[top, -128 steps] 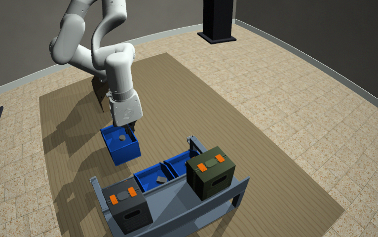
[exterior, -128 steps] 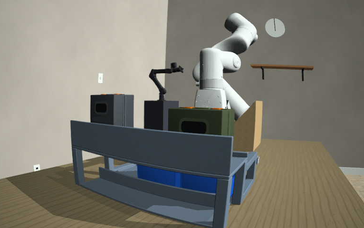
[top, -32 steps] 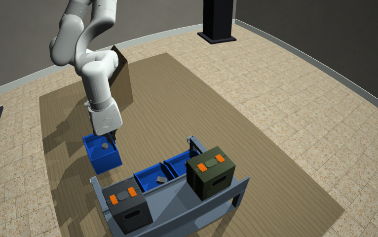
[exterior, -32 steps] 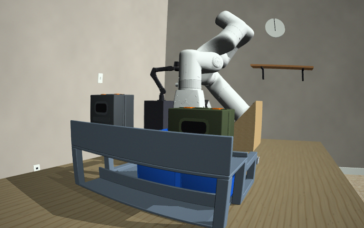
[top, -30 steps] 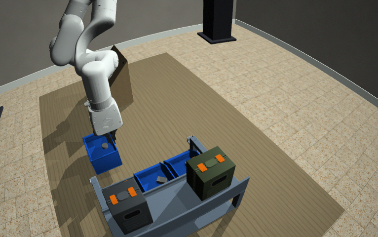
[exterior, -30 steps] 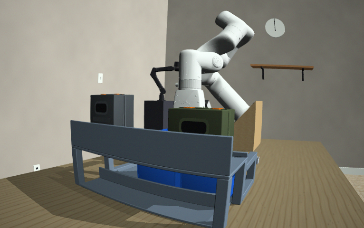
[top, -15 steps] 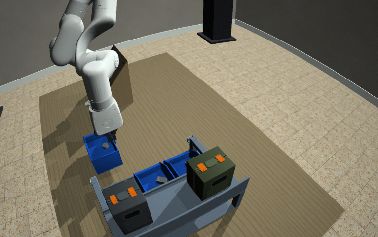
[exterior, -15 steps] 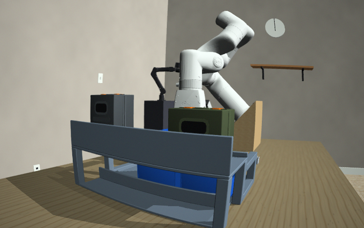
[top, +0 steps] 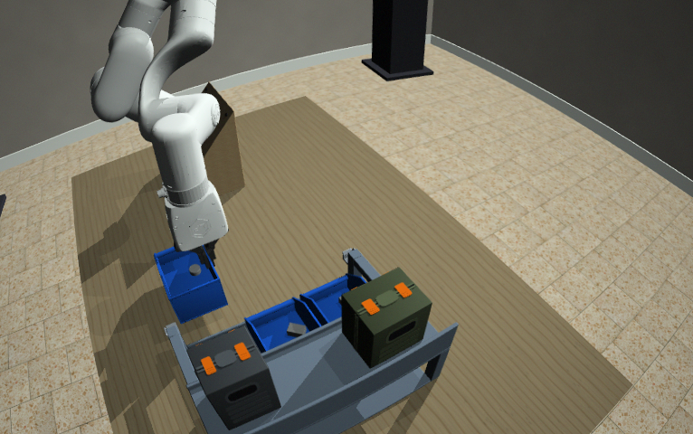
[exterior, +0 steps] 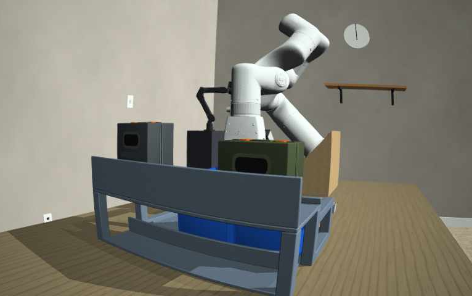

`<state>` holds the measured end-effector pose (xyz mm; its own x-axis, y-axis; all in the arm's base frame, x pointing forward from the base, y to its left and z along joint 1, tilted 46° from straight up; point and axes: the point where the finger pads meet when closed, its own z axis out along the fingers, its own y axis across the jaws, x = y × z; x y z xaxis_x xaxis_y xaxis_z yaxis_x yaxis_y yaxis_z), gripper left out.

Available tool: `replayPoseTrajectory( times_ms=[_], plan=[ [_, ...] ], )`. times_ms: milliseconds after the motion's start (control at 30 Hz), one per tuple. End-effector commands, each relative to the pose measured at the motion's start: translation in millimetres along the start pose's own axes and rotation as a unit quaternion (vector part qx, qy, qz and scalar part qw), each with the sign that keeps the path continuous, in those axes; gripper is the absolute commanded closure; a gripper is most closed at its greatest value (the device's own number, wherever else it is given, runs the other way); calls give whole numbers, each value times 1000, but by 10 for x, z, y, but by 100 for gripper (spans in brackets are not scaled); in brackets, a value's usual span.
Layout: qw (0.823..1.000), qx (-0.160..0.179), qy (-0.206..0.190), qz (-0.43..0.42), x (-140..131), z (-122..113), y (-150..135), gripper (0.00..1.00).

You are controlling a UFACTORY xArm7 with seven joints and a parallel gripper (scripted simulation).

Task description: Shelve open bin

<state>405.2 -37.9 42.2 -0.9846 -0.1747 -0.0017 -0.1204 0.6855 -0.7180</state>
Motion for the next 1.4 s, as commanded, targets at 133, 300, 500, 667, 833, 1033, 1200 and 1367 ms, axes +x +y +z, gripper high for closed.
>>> replayPoseTrajectory(
  times_ms=[133,300,500,667,833,1033,1200,1367],
  plan=[
    [1000,0,-1,0,-58,-11,6,100],
    [1000,0,-1,0,-58,-11,6,100],
    [1000,0,-2,0,-282,-12,19,100],
    [1000,0,-2,0,-282,-12,19,100],
    [1000,0,-2,0,-282,-12,19,100],
    [1000,0,-2,0,-232,76,20,100],
    [1000,0,-2,0,-232,76,20,100],
    [1000,0,-2,0,-232,76,20,100]
  ],
)
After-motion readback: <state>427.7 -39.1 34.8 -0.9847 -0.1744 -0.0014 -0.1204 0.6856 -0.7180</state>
